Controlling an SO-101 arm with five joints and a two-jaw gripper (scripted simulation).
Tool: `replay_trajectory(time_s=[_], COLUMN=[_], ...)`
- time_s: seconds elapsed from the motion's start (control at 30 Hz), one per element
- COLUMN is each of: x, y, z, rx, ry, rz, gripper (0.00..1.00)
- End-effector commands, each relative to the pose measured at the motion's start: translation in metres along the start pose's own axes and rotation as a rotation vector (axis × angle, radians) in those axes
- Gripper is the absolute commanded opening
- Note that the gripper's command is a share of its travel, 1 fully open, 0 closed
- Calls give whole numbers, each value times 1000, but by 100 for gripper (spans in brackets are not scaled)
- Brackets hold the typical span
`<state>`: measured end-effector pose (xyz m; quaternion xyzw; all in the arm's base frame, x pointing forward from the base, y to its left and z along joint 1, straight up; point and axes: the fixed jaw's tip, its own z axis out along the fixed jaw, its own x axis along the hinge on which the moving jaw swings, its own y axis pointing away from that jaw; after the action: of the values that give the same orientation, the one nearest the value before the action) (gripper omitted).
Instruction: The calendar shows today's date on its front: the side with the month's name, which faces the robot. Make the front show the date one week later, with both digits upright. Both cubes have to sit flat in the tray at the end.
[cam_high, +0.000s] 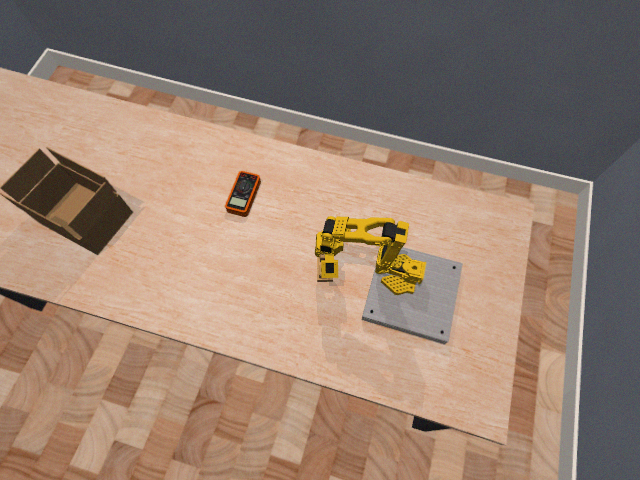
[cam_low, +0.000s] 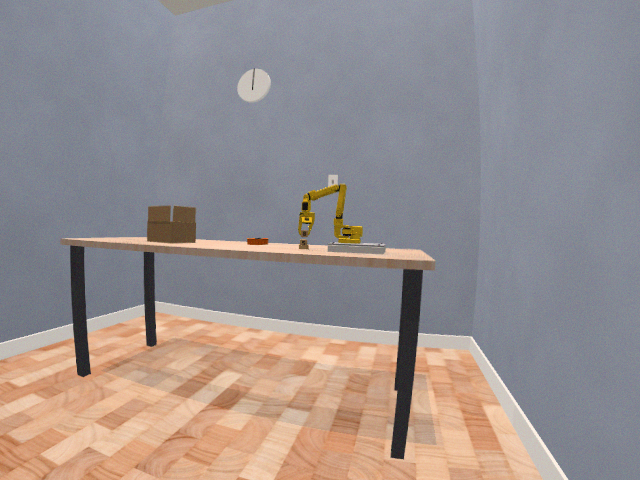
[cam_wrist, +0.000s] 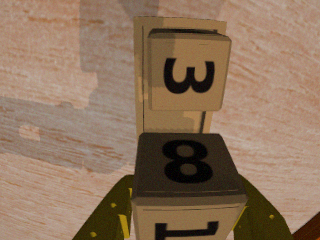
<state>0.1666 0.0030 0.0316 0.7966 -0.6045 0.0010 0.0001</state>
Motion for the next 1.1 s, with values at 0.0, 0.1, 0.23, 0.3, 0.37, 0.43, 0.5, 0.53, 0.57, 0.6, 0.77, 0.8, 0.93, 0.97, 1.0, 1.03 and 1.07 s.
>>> replay_trajectory(time_s=[0.0,0.1,0.23,0.3,0.37,0.43,0.5,0.53,0.57,0.6,0.77,0.8,0.93,0.97,1.0,1.03,1.07], x=[-2,-2,-2,-2,-2,-1,-1,-1,-1,-1,-1,-1,-2,-2,-2,-2,-2], y=[1,1,1,1,1,1,1,1,1,1,1,1,1,1,1,1,1], z=[2,3,4,6,7,8,8,9,9,9,10,10,13,14,14,14,14], rx=[-7,-7,-7,-7,-7,-7,-7,-7,-7,-7,-7,-7,-7,-7,-7,-7,-7], ry=[-3,-3,-3,-3,-3,-3,-3,-3,-3,-3,-3,-3,-3,-3,-3,-3,-3], rz=[-17,-17,-17,-17,-17,-17,-17,-17,-17,-17,-17,-17,-17,-17,-17,-17,-17], gripper=[0,0,0,0,0,0,0,0,0,0,0,0,0,0,0,0,0])
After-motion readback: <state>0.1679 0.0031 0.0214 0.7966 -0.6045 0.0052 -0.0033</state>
